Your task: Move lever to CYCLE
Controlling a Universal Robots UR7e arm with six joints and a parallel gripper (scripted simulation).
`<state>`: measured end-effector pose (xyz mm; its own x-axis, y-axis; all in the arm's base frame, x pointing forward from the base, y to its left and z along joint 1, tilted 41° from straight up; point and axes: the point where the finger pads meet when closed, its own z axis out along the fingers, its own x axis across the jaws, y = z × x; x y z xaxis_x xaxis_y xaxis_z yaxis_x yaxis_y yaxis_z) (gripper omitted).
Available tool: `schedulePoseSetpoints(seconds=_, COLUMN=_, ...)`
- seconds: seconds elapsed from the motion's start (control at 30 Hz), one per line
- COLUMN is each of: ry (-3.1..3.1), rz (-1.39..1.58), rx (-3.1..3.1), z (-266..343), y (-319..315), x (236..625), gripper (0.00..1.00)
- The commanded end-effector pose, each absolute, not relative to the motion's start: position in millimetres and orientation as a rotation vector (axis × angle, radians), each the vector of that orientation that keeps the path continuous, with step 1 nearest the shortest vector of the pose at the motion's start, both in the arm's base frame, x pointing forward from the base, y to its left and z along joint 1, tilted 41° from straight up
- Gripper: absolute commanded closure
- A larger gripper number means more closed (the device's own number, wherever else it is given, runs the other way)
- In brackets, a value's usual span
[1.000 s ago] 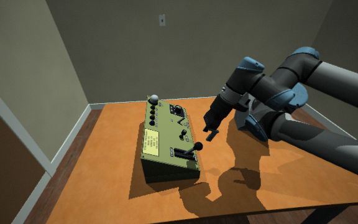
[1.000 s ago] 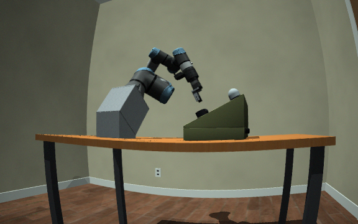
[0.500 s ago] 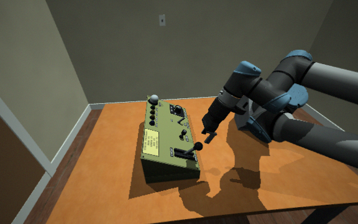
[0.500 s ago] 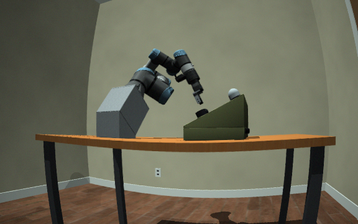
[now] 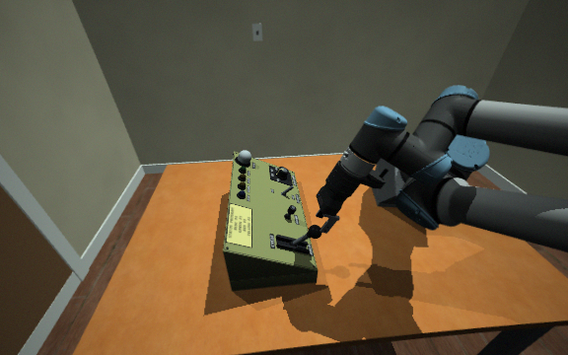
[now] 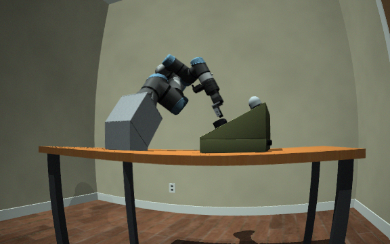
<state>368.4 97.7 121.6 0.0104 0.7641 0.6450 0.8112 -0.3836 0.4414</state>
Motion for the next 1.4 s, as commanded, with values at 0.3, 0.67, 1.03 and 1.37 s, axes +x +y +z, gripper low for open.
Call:
schedulePoseSetpoints(seconds=0.3, ry=-1.713, rz=-1.338, rx=-2.194, z=109.4, y=107.9, x=380.3, gripper=0.0)
schedulePoseSetpoints(seconds=0.67, ry=-1.713, rz=-1.338, rx=-2.194, z=101.1, y=114.8, x=387.9, gripper=0.0)
schedulePoseSetpoints(seconds=1.03, ry=-1.713, rz=-1.338, rx=-2.194, z=94.2, y=120.4, x=394.2, gripper=0.0)
schedulePoseSetpoints(seconds=1.37, ry=-1.713, rz=-1.338, rx=-2.194, z=90.9, y=123.2, x=397.3, gripper=0.0)
